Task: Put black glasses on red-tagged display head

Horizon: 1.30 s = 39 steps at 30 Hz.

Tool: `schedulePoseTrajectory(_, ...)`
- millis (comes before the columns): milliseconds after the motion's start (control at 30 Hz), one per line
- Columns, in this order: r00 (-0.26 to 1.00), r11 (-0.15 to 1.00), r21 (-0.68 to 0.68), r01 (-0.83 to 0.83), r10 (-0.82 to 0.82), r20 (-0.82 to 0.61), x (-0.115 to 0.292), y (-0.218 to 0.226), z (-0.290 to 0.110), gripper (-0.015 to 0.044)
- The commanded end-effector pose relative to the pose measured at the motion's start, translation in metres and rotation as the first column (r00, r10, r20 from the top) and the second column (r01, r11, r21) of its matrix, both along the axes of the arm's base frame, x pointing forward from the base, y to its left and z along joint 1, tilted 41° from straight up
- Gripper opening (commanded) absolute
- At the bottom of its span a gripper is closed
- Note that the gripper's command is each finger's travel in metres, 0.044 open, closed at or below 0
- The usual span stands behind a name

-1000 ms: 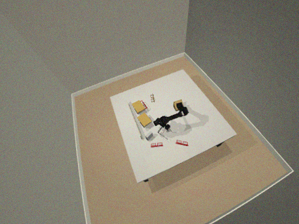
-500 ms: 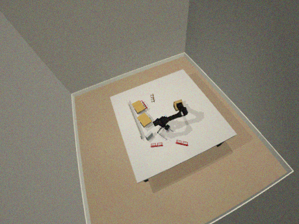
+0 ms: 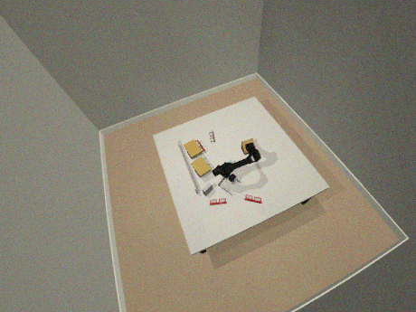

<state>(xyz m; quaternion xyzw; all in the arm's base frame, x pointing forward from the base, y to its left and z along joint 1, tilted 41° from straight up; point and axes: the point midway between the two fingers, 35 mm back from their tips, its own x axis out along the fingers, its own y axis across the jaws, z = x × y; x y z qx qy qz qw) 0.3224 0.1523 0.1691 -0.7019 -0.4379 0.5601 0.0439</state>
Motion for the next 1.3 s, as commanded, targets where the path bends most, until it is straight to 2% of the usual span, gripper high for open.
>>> schedulePoseTrajectory(0, 1.000, 1.000, -0.003, 0.003, -0.003, 0.001, 0.000, -0.001, 0.001, 0.0000)
schedulePoseTrajectory(867, 1.000, 1.000, -0.003, 0.003, -0.003, 0.000, -0.006, -0.004, -0.002, 0.0000)
schedulePoseTrajectory(1267, 1.000, 1.000, -0.006, 0.003, -0.003, -0.001, -0.008, -0.043, 0.038, 0.0000)
